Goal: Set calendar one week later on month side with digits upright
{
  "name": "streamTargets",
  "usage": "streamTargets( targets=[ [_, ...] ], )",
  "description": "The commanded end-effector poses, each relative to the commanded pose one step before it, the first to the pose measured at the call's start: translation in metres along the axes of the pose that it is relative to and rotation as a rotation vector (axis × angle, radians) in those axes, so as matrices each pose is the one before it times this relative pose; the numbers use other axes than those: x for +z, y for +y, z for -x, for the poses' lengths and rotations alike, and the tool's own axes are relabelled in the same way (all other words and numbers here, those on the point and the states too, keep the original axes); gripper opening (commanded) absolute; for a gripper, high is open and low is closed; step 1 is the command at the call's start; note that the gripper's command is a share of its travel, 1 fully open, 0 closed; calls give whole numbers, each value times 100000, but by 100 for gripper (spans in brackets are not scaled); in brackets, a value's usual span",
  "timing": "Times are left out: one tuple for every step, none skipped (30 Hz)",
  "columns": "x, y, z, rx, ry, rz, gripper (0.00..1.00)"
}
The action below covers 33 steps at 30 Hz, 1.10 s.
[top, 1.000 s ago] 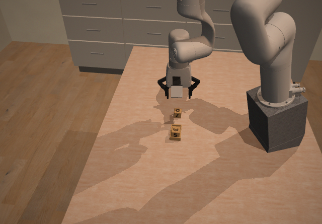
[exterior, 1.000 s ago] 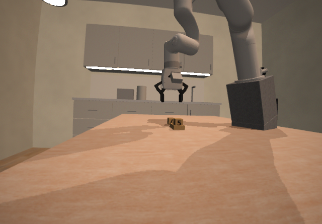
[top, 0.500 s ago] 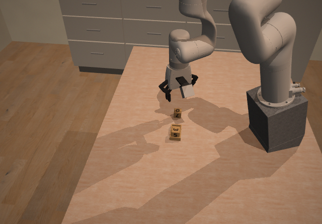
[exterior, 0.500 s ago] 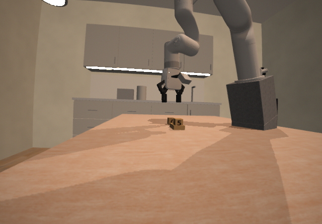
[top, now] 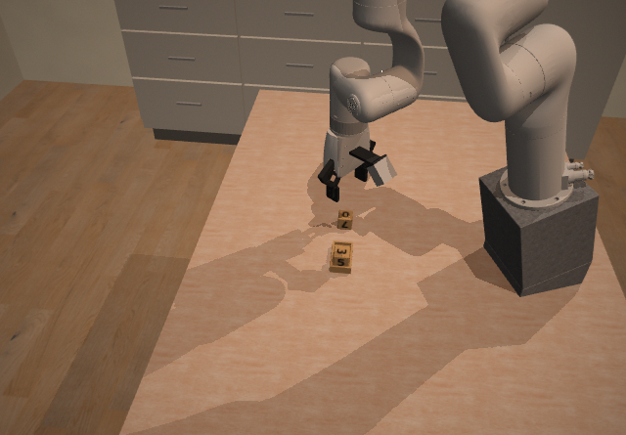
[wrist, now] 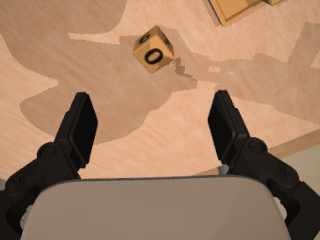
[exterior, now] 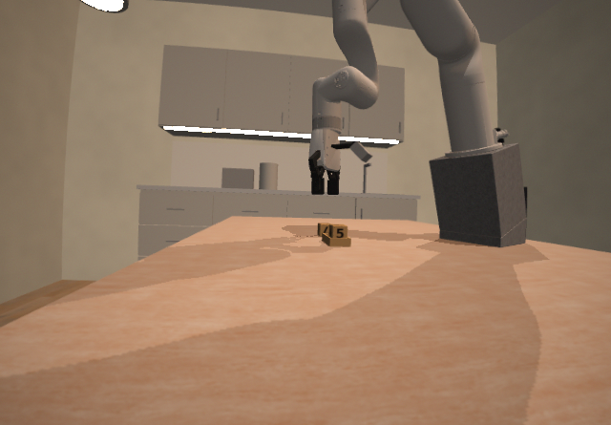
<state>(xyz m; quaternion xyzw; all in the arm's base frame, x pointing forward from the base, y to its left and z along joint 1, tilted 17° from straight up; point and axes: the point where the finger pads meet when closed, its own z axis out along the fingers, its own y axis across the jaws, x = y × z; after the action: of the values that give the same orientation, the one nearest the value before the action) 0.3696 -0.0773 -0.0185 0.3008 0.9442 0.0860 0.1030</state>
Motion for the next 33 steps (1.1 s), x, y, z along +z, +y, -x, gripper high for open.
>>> streamTargets(
  targets=[
    [-13,-21,100,-17166,-1091,2583,100],
    [5,0,0,-2841,1,0,100],
    [6,0,0,-2953,1,0,100],
    [0,0,0,0,0,0,100],
    [0,0,0,0,0,0,100],
    [10,0,-1,-5264,1,0,100],
    [11,1,-1,-5991,2,0,100],
    [4,0,0,-2167,1,0,100],
    [5,0,0,-2907,1,0,100],
    [6,0,0,-2996,1,0,100],
    [4,0,0,-2186,1,0,100],
    [7,0,-1,-4003,1,0,100],
    [6,0,0,-3128,1,0,100],
    [2,0,0,-876,0,0,100],
    [10,1,-1,-5193,1,0,100],
    [5,0,0,-2720,1,0,100],
    [6,0,0,-3173,1,0,100],
    [6,0,0,-3116,1,0,100],
    [3,0,0,-1522,0,0,100],
    [9,1,0,-4689,1,0,100],
    [0,0,0,0,0,0,100],
    [0,0,0,0,0,0,100],
    [6,0,0,-3006,1,0,100],
    [14,1,-1,-7570,2,1,100],
    [5,0,0,-2788,1,0,100],
    [5,0,0,-2541,1,0,100],
    [4,0,0,-2106,1,0,100],
    [7,1,0,-3873,1,1,100],
    [6,1,0,-3204,1,1,100],
    [0,0,0,-214,0,0,100],
    [11,1,0,-5909,1,1,100],
    [2,0,0,-1226,0,0,100],
    [9,1,0,-4684,1,1,100]
  ],
)
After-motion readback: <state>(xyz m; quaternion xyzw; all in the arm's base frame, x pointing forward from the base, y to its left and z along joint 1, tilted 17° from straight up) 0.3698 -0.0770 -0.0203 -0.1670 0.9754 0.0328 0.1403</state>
